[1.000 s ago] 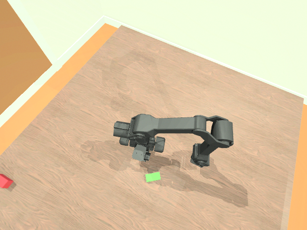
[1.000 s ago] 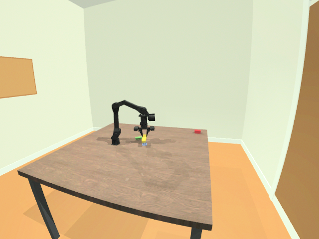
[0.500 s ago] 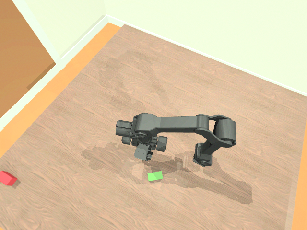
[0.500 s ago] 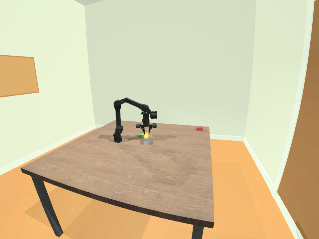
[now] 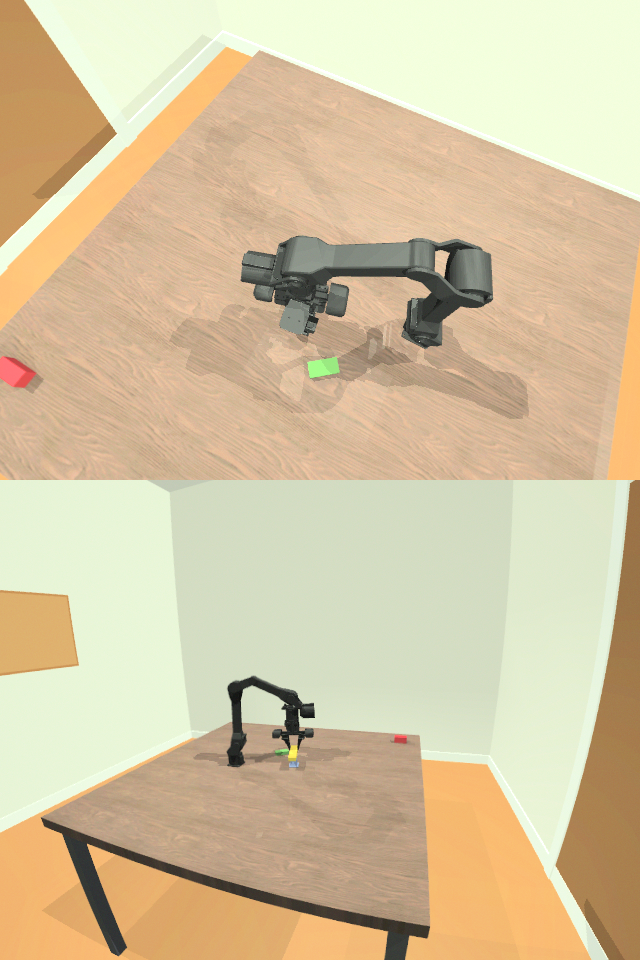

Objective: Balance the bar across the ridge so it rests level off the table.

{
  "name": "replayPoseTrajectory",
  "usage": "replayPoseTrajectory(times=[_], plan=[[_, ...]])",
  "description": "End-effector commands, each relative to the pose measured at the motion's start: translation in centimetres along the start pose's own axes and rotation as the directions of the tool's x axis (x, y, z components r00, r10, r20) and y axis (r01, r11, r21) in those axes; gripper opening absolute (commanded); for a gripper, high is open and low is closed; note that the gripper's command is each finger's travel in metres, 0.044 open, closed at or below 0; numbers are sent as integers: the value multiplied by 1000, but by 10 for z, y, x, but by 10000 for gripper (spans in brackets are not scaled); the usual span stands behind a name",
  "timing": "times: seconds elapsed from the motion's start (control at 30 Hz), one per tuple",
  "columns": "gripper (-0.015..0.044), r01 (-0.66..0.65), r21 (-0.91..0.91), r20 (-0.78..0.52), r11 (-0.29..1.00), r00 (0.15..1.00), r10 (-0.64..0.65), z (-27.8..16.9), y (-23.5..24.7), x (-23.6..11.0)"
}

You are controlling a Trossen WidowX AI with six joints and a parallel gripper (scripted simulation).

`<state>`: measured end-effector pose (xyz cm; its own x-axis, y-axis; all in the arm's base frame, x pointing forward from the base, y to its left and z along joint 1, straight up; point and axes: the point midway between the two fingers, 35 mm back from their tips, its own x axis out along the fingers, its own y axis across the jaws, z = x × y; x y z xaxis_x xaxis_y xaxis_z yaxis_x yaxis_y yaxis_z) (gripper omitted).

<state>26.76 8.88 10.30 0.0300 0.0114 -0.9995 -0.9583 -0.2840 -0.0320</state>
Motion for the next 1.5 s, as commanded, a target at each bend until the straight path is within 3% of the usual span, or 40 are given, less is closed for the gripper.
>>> replayPoseTrajectory(times=[0.0,1.27,1.47], plan=[[0,-3,2,-2,1000,1000,3,0,1,0],[0,0,0,0,1000,1000,0,0,0,0],[157,0,0,0,1000,1000,0,0,0,0]])
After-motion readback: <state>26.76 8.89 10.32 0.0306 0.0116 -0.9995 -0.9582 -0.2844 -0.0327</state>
